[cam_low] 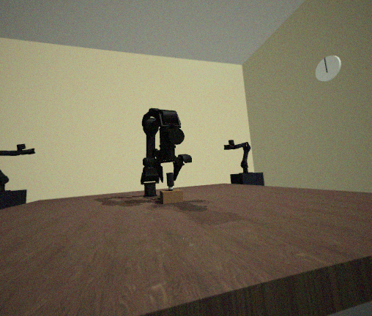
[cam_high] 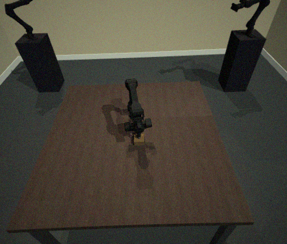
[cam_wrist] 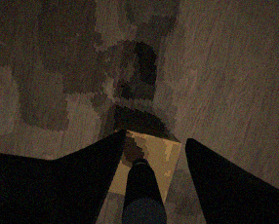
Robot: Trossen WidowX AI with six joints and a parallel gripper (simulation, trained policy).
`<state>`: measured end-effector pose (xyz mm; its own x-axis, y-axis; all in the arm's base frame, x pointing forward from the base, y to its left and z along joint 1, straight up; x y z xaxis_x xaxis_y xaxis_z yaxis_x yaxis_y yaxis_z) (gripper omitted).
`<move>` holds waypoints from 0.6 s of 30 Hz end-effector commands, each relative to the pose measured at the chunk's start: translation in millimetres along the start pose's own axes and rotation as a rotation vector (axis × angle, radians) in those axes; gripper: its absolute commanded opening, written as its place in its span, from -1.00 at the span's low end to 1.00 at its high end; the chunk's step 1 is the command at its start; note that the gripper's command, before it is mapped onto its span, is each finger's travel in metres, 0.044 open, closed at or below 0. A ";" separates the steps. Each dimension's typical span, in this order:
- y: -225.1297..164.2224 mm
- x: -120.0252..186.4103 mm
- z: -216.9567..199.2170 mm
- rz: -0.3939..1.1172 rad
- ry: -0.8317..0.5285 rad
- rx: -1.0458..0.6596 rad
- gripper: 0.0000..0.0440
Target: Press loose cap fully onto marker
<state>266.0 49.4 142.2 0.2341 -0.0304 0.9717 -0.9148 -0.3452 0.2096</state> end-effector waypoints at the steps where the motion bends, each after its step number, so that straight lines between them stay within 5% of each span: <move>1: 5.3 0.5 -1.6 0.003 -0.009 0.005 0.42; 6: 8.5 2.7 -3.0 0.030 -0.013 0.005 0.98; 18: 12.8 32.1 -5.6 0.142 -0.008 0.004 1.00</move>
<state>259.6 49.5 170.0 0.1230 -0.0800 0.9892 -0.9368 -0.3383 0.0891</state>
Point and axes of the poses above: the point midway between the two fingers, 35 mm back from their tips, its own x axis back along the fingers, its own z axis across the jaws, y = z × x, the point moved 3 cm from there along x, back along the fingers, and after that the axes turned 12 degrees about x, right-handed, at the moved point
